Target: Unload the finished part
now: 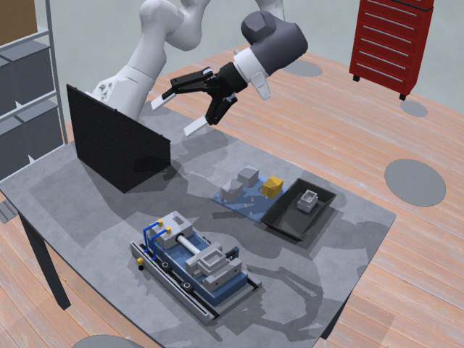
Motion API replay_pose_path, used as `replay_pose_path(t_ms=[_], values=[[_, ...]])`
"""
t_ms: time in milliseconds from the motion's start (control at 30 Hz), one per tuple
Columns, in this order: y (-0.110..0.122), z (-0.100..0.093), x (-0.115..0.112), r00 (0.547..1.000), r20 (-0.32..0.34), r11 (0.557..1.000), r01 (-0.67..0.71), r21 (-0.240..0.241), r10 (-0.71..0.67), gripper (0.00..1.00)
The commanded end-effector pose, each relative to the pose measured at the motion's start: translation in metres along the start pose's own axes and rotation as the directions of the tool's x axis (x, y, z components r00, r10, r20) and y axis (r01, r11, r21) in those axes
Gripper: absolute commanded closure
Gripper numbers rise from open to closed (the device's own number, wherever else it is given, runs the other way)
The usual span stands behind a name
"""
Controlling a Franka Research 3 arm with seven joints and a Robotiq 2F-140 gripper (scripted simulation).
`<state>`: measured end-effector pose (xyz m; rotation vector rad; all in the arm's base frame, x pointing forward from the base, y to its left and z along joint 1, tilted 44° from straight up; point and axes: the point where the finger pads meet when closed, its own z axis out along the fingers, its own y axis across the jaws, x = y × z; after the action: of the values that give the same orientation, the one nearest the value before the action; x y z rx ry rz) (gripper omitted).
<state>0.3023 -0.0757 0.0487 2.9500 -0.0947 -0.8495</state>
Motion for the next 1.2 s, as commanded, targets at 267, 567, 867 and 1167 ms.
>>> replay_pose_path(t_ms=[267, 567, 867, 1167], values=[[0.000, 0.000, 0.000, 1.000, 0.000, 1.000, 0.000, 0.000, 0.000, 0.00], [0.000, 0.000, 0.000, 1.000, 0.000, 1.000, -0.001, 0.001, 0.001, 0.00], [-0.018, -0.004, 0.053, 0.969, 0.044, 0.952, -0.246, 0.182, 0.242, 0.00], [-0.028, -0.007, 0.097, 0.906, 0.118, 0.853, -0.424, 0.304, 0.408, 0.00]])
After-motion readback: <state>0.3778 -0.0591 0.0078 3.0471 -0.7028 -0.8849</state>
